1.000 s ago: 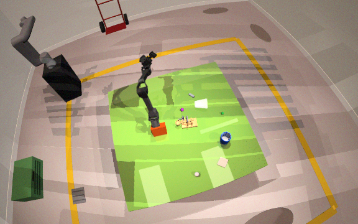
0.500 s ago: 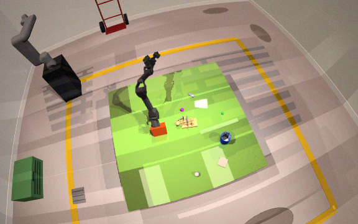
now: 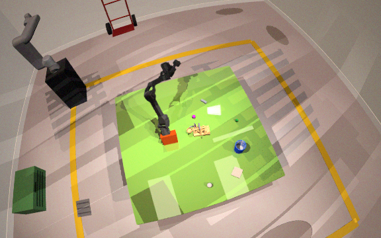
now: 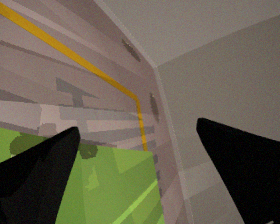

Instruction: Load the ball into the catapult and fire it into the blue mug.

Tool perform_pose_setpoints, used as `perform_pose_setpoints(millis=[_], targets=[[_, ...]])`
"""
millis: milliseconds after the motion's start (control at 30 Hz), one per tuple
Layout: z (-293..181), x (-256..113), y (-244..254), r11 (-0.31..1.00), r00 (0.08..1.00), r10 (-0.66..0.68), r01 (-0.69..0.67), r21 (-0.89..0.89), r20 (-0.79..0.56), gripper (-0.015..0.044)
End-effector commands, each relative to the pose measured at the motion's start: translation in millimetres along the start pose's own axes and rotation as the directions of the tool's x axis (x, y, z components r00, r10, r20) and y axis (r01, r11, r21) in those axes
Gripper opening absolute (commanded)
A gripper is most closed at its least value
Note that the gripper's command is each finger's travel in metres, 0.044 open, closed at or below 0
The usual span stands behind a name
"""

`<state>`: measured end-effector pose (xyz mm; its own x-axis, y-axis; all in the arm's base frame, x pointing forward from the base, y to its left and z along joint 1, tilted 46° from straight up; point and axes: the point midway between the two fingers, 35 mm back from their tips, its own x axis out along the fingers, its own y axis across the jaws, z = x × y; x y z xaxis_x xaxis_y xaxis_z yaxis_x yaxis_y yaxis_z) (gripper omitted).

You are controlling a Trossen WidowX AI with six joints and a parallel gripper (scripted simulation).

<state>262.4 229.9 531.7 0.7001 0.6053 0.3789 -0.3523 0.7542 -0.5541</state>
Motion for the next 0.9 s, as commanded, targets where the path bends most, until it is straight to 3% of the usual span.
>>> perform_pose_setpoints(millis=[0,467,867], targets=[[-44,9,5,0.999,0.993,0.036,-0.038,-0.01,-0.114,0.044],[-162,9,-1,0.995,0.905,0.1,-0.096,0.032,-0.413,0.044],[-263,-22,-7,0.985,0.745,0.175,-0.132,0.115,-0.644,0.044]])
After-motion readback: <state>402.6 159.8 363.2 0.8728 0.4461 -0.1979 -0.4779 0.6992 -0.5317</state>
